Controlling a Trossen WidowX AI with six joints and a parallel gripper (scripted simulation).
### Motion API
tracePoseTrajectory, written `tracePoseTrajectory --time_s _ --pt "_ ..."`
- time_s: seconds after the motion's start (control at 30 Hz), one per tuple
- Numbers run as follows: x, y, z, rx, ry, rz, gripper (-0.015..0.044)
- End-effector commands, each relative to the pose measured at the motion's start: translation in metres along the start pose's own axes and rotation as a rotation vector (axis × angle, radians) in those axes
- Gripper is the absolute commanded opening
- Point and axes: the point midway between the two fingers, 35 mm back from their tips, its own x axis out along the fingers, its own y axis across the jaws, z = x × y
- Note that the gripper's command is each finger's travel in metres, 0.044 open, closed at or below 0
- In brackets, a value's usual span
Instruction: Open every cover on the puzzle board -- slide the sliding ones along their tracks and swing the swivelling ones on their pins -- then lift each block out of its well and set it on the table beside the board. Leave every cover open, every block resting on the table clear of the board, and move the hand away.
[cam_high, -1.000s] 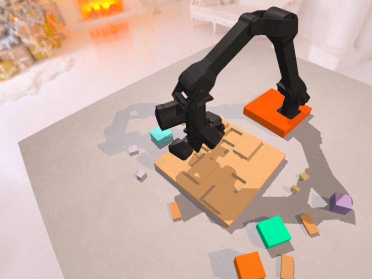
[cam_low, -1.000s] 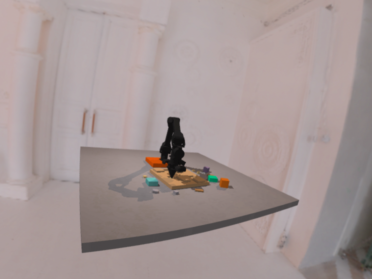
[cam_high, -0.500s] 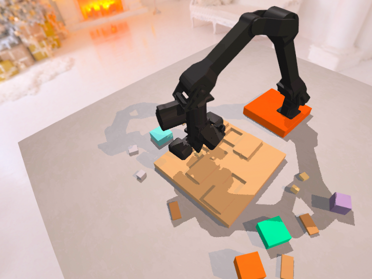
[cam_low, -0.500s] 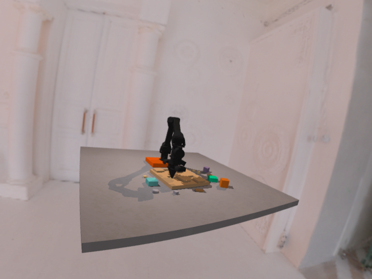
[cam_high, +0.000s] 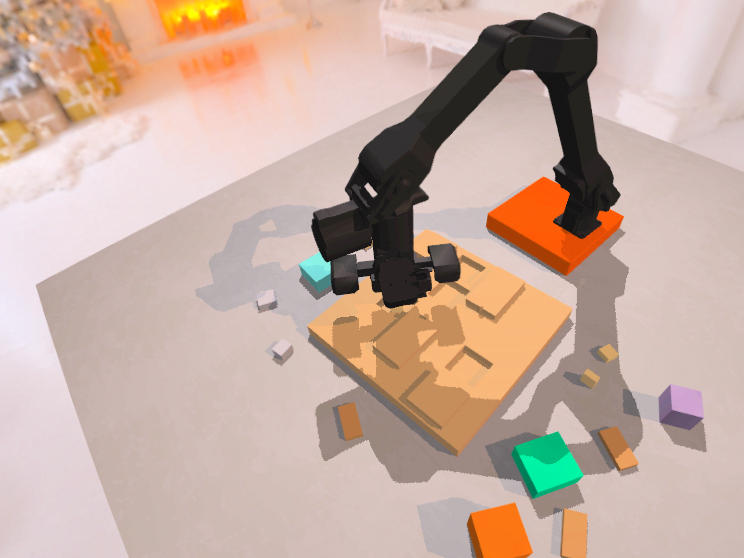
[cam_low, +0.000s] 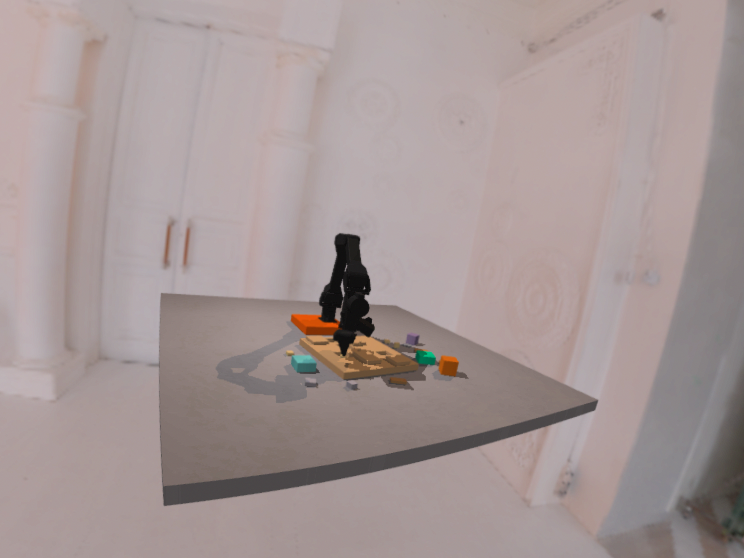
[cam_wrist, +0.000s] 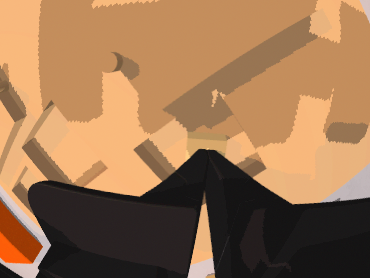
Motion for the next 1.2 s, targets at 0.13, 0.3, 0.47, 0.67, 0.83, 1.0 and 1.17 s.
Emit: tracePoseTrajectory --time_s 0.13,0.3,0.47,0.67,0.83,1.0,1.17 --pt "0.001 0.001 0.000 0.782 0.001 0.005 0.0000" --pt "0.000 0.000 0.000 0.454 0.000 0.000 0.0000" --pt "-0.004 0.000 0.000 0.547 0.000 0.001 0.0000" --pt "-0.009 0.000 0.000 0.581 0.000 0.003 0.0000" --pt "-0.015 0.000 0.000 0.560 0.003 0.005 0.0079" --pt "-0.044 -0.001 0.000 0.524 0.001 0.005 0.0144" --pt "-0.064 0.000 0.000 0.499 0.000 0.005 0.0144"
